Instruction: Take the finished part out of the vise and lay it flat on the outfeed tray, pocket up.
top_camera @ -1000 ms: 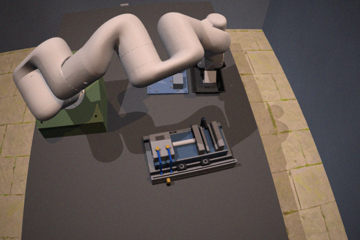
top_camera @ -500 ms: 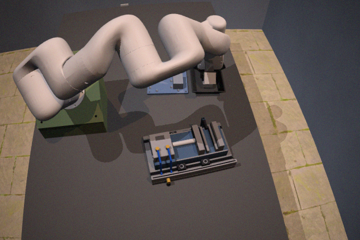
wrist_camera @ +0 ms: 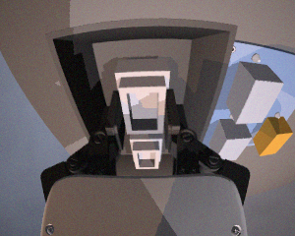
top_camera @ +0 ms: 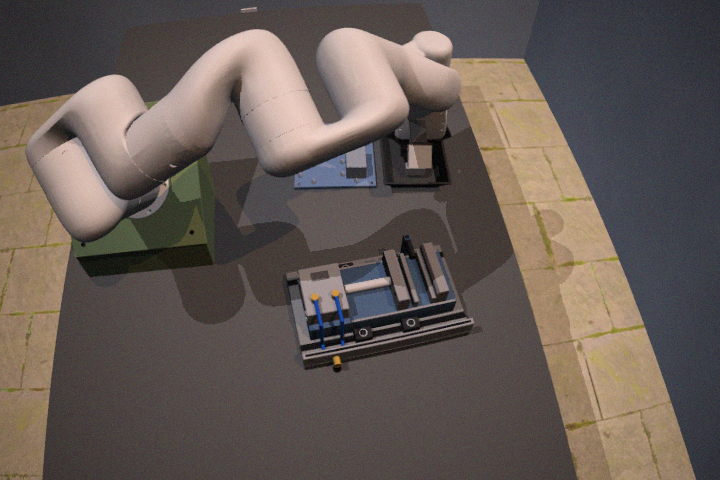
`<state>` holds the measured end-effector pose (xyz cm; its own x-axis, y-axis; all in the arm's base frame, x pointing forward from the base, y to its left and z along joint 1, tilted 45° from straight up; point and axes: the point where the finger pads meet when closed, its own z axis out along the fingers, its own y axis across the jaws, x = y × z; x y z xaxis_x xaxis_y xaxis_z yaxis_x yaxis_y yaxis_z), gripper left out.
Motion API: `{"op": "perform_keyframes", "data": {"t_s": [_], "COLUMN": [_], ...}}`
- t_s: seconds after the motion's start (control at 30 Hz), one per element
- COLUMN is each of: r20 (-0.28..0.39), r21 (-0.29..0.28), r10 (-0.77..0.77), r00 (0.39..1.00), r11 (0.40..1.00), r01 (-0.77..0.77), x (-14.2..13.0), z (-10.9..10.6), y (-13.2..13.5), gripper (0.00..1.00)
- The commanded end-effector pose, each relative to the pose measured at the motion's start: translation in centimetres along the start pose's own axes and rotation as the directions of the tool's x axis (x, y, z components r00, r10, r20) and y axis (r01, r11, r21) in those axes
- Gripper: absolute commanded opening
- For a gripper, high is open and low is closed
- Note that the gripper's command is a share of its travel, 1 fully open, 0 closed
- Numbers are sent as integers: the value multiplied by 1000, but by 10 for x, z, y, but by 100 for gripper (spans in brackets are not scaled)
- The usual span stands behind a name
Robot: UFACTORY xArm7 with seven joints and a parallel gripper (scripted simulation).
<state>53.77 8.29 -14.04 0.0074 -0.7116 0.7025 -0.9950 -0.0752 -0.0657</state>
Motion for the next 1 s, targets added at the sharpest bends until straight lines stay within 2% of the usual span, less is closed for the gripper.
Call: {"op": "perform_keyframes", "data": {"t_s": [0.0,0.97], "r20": [4,4], "r21": [4,4], "r10": [0,1], "r00": [1000,1000], "r11": [1000,1000], "r01": [0,-1], "x": [-1,-1], "z": [-3,6], "y": [-1,-2], "gripper": [0,0]}}
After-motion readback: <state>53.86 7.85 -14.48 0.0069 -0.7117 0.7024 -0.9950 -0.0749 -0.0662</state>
